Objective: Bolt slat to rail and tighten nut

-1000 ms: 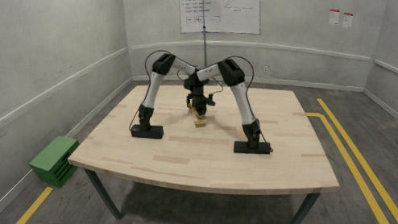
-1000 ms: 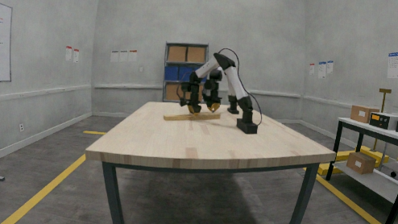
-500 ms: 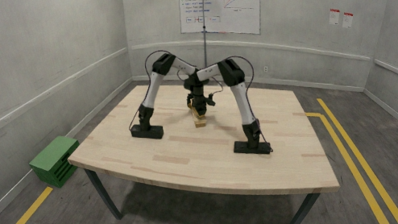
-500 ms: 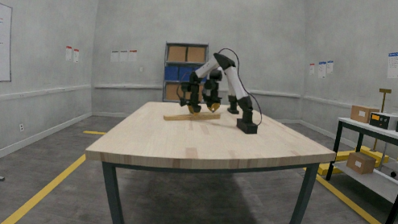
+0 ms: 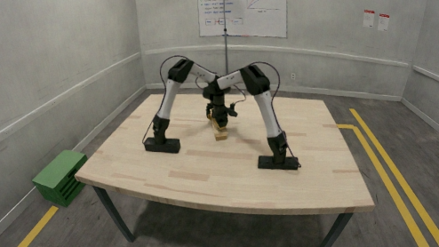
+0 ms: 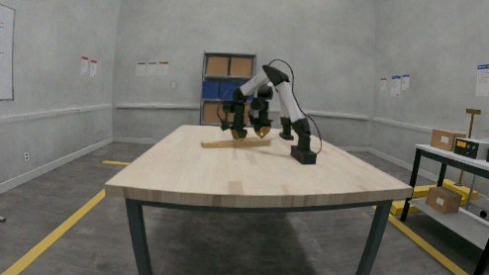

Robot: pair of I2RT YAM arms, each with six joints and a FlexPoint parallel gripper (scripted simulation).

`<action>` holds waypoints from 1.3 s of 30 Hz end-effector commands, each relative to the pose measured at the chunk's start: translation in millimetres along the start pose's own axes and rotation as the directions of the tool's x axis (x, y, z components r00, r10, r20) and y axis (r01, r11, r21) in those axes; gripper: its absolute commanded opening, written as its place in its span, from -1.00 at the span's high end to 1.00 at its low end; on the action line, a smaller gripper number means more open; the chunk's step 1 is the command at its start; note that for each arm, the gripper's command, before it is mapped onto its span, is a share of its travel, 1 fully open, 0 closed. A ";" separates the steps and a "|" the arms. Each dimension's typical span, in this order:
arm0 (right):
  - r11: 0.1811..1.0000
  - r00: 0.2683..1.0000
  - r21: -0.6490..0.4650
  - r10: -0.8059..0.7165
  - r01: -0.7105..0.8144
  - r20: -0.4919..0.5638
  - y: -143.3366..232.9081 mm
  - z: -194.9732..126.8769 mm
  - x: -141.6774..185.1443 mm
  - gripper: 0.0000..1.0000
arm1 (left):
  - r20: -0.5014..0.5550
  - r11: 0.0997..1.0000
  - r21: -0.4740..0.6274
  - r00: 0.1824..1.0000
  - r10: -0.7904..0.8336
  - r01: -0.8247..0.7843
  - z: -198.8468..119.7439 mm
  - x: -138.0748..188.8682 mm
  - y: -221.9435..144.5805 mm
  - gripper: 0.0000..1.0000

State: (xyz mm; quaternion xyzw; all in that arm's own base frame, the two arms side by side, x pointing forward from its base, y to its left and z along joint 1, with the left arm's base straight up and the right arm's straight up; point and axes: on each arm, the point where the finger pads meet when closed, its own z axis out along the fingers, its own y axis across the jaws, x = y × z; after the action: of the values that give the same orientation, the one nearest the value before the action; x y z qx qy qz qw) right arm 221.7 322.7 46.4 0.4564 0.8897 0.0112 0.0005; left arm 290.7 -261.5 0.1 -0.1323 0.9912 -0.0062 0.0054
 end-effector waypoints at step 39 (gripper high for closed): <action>-0.630 -0.630 0.003 -0.777 0.777 0.001 1.9 -8.8 2.1 0.28 | 0.011 1.000 0.015 1.000 0.000 0.000 -5.3 -1.9 -3.5 -0.35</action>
State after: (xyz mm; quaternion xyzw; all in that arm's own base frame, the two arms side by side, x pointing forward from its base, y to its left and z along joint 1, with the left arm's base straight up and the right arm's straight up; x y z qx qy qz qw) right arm 222.5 321.5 46.3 -0.4831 0.8755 0.0020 0.0105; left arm 290.7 -261.5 0.1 -0.1323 0.9912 -0.0062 0.0054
